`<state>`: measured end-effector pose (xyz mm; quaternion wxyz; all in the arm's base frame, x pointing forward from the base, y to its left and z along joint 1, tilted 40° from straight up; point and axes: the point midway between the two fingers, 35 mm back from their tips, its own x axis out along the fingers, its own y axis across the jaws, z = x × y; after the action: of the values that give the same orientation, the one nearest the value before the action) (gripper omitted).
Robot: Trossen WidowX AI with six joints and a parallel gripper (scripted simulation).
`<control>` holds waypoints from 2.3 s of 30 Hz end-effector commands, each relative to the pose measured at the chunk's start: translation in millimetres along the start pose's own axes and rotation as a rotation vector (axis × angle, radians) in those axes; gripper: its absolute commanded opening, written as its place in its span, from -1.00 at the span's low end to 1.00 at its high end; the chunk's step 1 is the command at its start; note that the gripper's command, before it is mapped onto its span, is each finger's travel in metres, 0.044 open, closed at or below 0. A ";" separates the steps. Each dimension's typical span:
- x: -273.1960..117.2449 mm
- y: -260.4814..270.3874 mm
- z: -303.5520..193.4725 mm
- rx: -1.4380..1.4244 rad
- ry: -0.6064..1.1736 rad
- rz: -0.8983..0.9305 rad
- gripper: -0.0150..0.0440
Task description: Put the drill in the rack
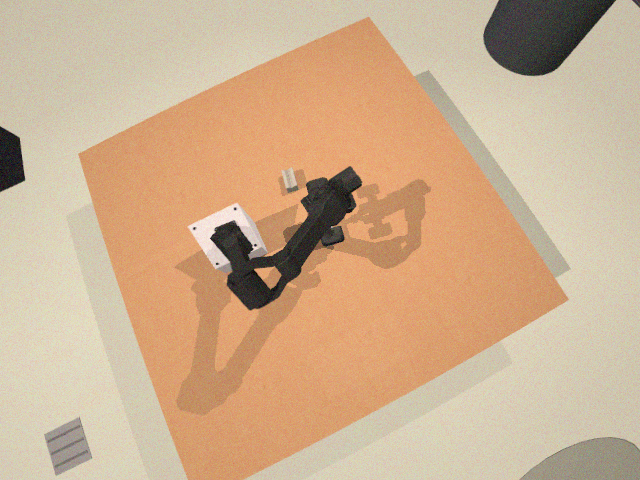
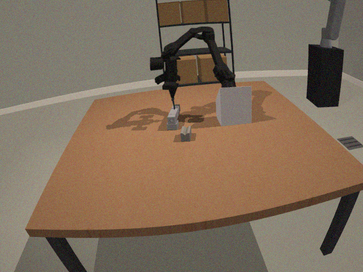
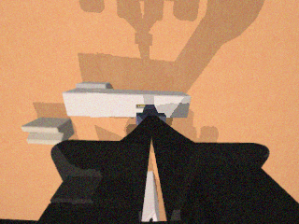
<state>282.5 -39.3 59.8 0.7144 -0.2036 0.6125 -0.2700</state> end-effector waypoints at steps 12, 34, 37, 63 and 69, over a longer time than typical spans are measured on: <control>0.8 -0.9 -1.4 0.006 0.040 -0.011 -0.14; 13.8 112.1 11.1 -1.057 0.035 0.015 1.00; 24.7 129.2 7.7 -1.225 0.035 0.019 1.00; 47.7 161.9 -2.9 -1.562 0.035 0.026 1.00; 53.2 160.7 -2.8 -1.562 0.035 0.026 1.00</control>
<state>307.8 54.0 -78.5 0.3592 -0.6363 0.6381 0.2427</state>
